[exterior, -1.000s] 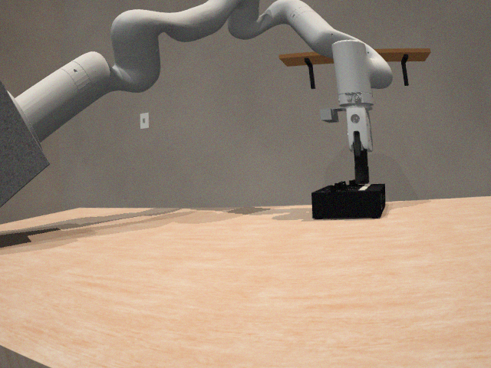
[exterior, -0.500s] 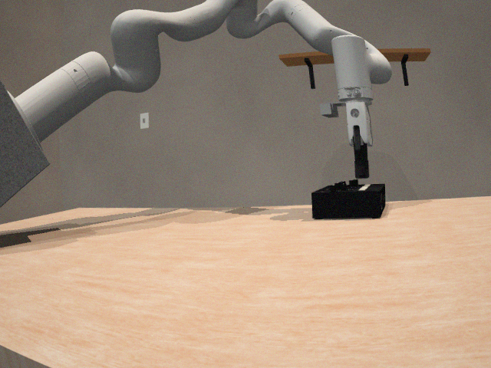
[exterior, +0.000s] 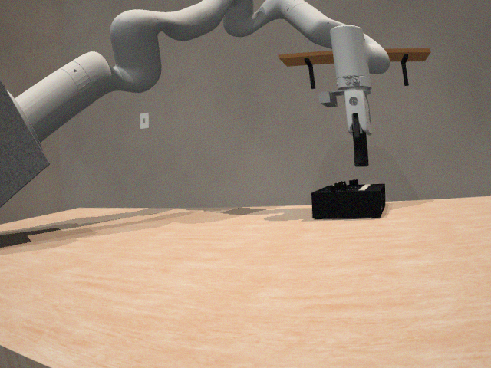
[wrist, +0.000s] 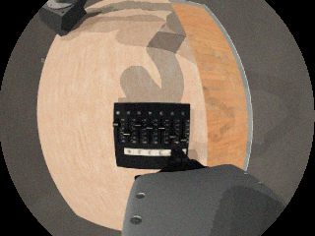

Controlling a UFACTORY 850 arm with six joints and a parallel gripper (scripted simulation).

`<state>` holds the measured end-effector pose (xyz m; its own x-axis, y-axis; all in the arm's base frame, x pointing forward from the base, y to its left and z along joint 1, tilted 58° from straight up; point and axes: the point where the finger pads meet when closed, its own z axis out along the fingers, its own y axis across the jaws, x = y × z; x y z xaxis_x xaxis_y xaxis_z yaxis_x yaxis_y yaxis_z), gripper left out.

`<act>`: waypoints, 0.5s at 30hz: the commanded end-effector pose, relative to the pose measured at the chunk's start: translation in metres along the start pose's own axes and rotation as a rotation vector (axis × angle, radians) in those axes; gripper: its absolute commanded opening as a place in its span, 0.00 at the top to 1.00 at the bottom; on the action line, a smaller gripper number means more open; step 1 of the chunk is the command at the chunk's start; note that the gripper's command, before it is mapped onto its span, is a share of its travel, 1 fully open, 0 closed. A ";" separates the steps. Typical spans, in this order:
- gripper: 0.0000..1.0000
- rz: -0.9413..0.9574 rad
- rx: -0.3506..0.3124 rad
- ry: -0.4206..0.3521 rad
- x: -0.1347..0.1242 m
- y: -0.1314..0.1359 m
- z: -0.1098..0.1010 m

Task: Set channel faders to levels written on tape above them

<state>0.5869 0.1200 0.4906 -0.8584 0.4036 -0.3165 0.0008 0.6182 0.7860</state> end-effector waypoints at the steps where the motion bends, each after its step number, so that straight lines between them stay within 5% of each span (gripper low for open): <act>1: 1.00 -0.001 0.000 -0.001 0.000 0.000 -0.001; 9: 1.00 -0.001 0.000 -0.001 0.000 0.000 -0.001; 10: 0.00 -0.001 0.000 -0.001 0.000 0.000 -0.002; 15: 0.00 -0.001 0.000 -0.001 0.000 0.000 -0.006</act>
<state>0.5859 0.1188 0.4915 -0.8586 0.4035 -0.3161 0.0011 0.6181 0.7861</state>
